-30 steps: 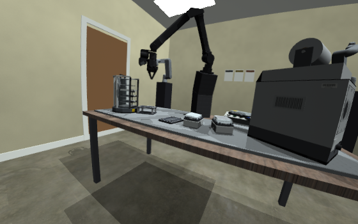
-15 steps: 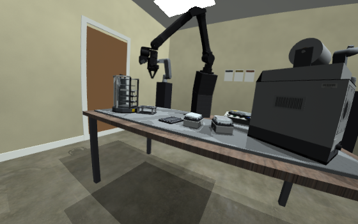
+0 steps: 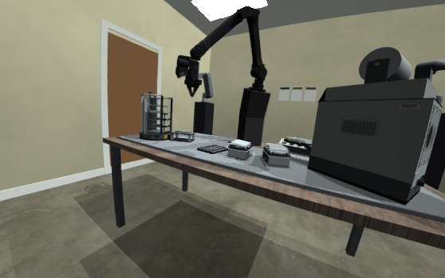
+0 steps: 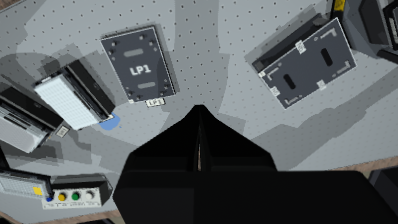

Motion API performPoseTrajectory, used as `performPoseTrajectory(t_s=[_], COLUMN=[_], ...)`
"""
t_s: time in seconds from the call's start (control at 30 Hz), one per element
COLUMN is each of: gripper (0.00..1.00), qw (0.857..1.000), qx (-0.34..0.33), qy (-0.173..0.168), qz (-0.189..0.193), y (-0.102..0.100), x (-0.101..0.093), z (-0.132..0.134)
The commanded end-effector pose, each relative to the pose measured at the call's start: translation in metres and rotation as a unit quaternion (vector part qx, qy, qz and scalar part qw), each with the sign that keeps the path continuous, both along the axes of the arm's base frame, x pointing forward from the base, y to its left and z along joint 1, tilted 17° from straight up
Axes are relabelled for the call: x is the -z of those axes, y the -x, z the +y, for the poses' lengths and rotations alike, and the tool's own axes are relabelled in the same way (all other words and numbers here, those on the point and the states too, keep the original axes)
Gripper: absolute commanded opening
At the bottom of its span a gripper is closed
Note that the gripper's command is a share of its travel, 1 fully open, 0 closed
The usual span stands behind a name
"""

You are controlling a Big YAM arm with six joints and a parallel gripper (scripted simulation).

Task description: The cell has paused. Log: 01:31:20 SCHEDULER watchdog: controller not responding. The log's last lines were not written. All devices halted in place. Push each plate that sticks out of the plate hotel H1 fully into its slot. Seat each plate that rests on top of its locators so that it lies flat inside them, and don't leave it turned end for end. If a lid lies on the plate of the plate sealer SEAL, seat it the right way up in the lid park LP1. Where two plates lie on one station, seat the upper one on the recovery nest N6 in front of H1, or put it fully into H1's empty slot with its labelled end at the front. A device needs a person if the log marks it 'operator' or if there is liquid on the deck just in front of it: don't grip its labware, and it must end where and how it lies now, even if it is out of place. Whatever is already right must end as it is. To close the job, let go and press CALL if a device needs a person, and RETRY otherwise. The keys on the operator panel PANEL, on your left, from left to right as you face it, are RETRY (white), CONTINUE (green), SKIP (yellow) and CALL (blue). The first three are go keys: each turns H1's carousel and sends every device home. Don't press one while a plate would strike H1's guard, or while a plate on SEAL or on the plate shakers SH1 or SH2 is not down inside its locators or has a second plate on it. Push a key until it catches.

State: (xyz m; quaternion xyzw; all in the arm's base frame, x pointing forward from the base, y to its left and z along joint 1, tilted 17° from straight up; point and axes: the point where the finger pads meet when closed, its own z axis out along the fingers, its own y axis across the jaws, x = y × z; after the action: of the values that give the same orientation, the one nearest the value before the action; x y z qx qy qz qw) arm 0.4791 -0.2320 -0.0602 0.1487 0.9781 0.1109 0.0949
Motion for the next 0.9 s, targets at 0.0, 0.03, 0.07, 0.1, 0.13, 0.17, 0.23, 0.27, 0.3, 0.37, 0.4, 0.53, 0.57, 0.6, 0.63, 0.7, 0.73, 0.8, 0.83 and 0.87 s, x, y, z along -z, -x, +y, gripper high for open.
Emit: performPoseTrajectory(t_s=[0.0,0.03,0.07,0.1,0.13,0.17,0.23,0.27,0.3,0.37,0.4,0.53,0.57,0.6,0.63,0.7,0.73,0.8,0.83,0.87], gripper=[0.00,0.00,0.00,0.00,0.00,0.00,0.00,0.00,0.00,0.00,0.00,0.00,0.00,0.00,0.00,0.00,0.00,0.00,0.00,0.00], qw=[0.997,0.997,0.997,0.997,0.997,0.997,0.997,0.997,0.997,0.998,0.997,0.997,0.997,0.997,0.997,0.997,0.998,0.998,0.998,0.998], qx=[-0.077,-0.077,-0.077,-0.077,-0.077,-0.077,-0.068,-0.068,-0.068,-0.066,-0.066,-0.066,-0.066,-0.066,-0.066,-0.066,-0.066,-0.066,-0.066,-0.066], qy=[0.021,0.020,0.020,0.022,0.022,0.022,0.020,0.020,0.020,0.015,0.019,0.019,0.018,0.018,0.018,0.018,0.016,0.015,0.015,0.015], qz=[-0.021,-0.020,-0.020,-0.021,-0.022,-0.022,-0.021,-0.021,-0.021,-0.013,-0.021,-0.021,-0.021,-0.021,-0.021,-0.020,-0.016,-0.016,-0.016,-0.016], y=[-0.007,-0.007,-0.008,-0.010,-0.011,-0.011,-0.013,-0.013,-0.013,-0.012,-0.015,-0.018,-0.019,-0.019,-0.020,-0.021,-0.021,-0.022,-0.022,-0.022], x=[-0.008,-0.007,-0.009,-0.011,-0.013,-0.014,-0.015,-0.015,-0.015,-0.009,-0.018,-0.021,-0.022,-0.022,-0.023,-0.024,-0.021,-0.021,-0.021,-0.021], z=[0.018,0.022,0.025,0.027,0.030,0.034,0.040,0.040,0.040,0.048,0.050,0.062,0.065,0.069,0.072,0.078,0.082,0.089,0.089,0.089])
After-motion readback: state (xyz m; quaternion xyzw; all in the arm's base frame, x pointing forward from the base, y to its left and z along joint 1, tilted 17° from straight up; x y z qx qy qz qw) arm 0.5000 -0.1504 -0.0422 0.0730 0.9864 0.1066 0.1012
